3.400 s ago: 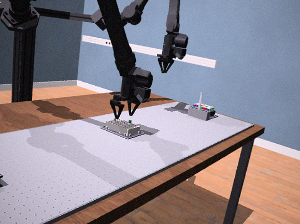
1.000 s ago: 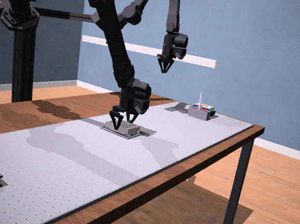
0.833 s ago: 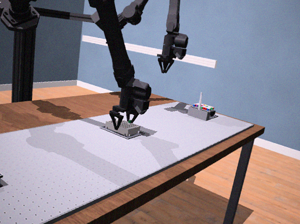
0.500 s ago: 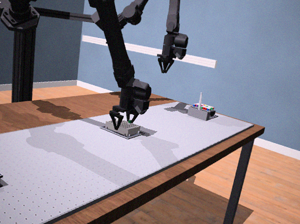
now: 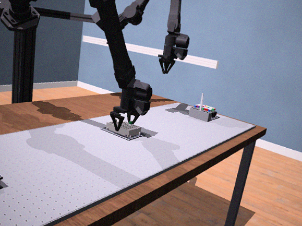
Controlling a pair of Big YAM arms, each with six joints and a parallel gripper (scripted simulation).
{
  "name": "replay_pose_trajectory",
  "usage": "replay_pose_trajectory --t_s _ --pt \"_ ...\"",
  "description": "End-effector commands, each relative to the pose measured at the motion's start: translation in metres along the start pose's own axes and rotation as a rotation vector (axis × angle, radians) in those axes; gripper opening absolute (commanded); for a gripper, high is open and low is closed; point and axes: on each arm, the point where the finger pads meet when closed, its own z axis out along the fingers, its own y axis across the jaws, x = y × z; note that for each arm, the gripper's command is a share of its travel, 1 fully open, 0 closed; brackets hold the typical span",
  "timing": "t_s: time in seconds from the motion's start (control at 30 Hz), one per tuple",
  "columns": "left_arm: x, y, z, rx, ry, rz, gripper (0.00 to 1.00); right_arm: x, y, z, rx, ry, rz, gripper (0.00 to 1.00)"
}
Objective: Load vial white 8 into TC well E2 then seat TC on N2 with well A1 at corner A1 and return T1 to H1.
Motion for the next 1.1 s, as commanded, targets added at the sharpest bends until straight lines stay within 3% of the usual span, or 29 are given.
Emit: replay_pose_trajectory --t_s 0.0,0.67,0.77,1.07 --pt "-0.005 0.003 -0.001 -0.005 -0.01 -0.014 0.24 -0.005 0.003 -0.004 -0.006 -0.01 -0.005 0.0" --pt "-0.005 0.003 -0.001 -0.005 -0.01 -0.014 0.24 -0.005 0.003 -0.004 -0.006 -0.01 -0.005 0.0" --pt "-0.005 0.003 -0.001 -0.005 -0.01 -0.014 0.24 -0.011 0.011 -0.019 -0.018 -0.027 -0.022 0.0" --pt "-0.005 0.003 -0.001 -0.005 -0.01 -0.014 0.24 -0.007 0.01 -0.023 -0.014 -0.019 -0.008 0.0"
